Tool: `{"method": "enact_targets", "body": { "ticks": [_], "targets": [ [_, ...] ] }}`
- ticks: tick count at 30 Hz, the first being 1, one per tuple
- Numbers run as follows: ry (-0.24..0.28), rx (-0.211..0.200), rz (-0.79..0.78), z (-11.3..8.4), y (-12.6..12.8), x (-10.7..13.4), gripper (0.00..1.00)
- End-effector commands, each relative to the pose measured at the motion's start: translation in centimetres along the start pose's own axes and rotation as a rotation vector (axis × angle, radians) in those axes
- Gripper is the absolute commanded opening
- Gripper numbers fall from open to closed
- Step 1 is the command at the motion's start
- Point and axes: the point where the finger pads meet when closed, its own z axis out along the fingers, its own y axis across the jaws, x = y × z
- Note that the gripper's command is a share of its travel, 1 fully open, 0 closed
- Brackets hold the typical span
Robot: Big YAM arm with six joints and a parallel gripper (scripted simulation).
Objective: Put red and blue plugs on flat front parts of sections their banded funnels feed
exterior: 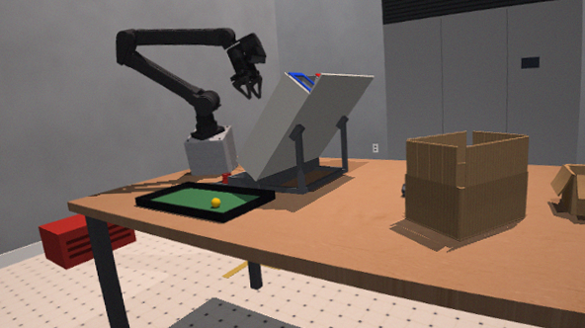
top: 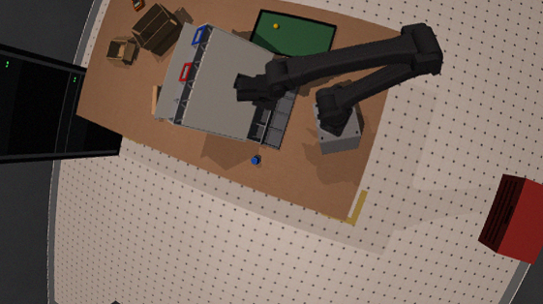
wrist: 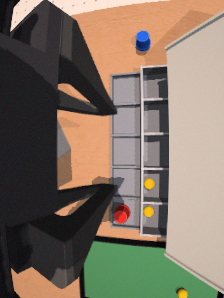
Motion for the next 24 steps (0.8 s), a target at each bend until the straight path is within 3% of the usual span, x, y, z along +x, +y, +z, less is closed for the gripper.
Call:
{"method": "enact_targets", "body": {
  "ticks": [1,4,5,16,24],
  "targets": [
    [-0.033,-0.012,0.018,-0.4,0.3,-1.0,0.56],
    [-0.033,-0.012,0.018,-0.4,0.3,-1.0,0.56],
    [-0.033,-0.012,0.018,-0.4,0.3,-1.0,0.63],
    [-0.008,-0.008,0.009,0.3,1.1,-0.4,0.63],
    [0.013,-0.014,0.016,1.1,3.5,-0.9,0.63]
  ]
}}
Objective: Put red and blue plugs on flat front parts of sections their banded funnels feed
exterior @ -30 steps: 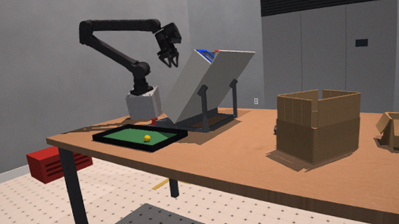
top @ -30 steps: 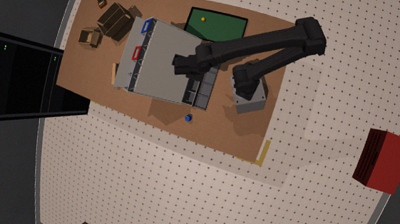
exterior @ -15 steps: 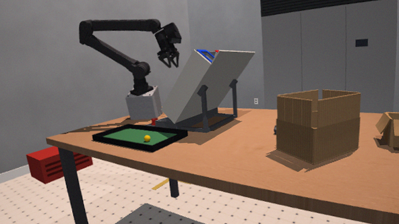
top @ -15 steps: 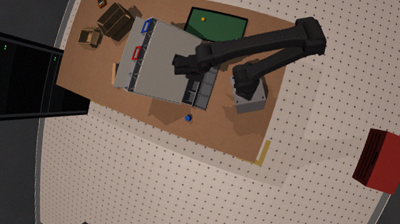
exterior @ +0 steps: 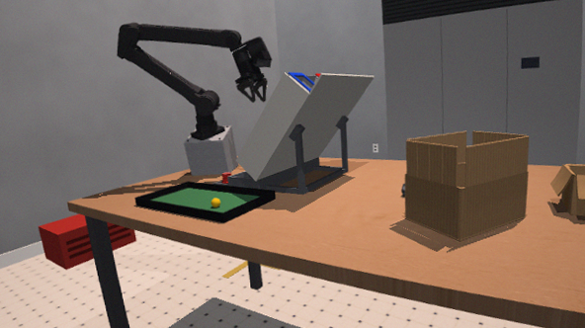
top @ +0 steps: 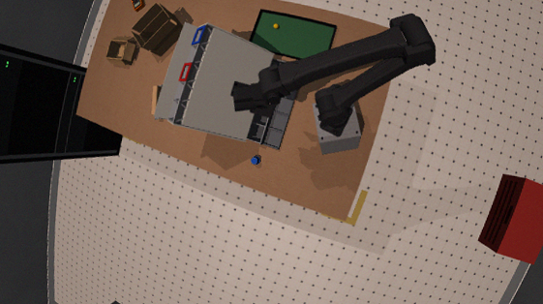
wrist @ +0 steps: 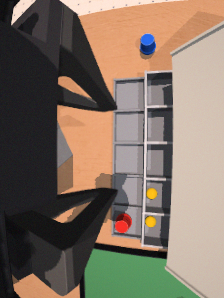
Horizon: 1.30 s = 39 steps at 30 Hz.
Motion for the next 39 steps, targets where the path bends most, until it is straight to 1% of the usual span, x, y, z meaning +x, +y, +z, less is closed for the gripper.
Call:
{"method": "enact_targets", "body": {
  "ticks": [1,4,6,8,23,25,33,39],
  "targets": [
    [-0.018,-0.017,0.035,0.0,1.8,-1.5,0.63],
    [-0.021,-0.032,0.05,-0.2,3.5,-2.8,0.63],
    [-0.003,-0.035,0.049,0.5,4.6,-2.6,0.63],
    [-0.003,-0.035,0.049,0.5,4.6,-2.6,0.63],
    [0.158,-0.04,0.042,6.3,14.7,-1.0,0.63],
    [0.158,-0.04,0.042,6.3,14.7,-1.0,0.63],
    [0.244,-0.038,0.038,9.4,20.0,-0.1,0.63],
    [0.296,-0.037,0.036,11.3,23.2,0.5,0.63]
  ]
}}
